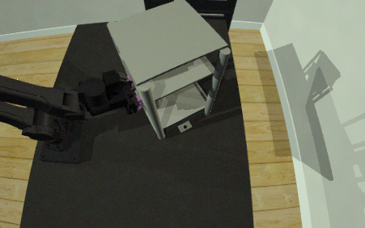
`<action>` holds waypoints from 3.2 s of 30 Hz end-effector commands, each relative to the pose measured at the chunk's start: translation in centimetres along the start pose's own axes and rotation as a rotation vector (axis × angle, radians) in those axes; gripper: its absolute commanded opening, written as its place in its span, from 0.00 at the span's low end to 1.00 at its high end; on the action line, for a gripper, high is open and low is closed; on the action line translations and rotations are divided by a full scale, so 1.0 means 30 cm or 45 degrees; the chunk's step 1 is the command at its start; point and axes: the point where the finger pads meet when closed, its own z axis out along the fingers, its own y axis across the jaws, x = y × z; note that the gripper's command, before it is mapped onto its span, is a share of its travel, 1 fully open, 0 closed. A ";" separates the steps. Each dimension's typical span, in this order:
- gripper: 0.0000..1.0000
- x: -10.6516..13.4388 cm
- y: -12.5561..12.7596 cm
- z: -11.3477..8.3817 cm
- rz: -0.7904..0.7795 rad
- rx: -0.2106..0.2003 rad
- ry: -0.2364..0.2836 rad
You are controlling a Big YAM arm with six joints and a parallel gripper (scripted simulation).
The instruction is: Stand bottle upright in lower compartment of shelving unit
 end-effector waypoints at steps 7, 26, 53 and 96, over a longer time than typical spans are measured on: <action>0.41 -0.086 0.000 0.022 -0.019 -0.001 -0.095; 0.41 -0.096 -0.010 0.022 -0.022 0.008 -0.111; 0.88 -0.126 -0.016 0.027 -0.030 0.011 -0.133; 0.88 0.049 -0.007 -0.208 -0.019 0.012 -0.041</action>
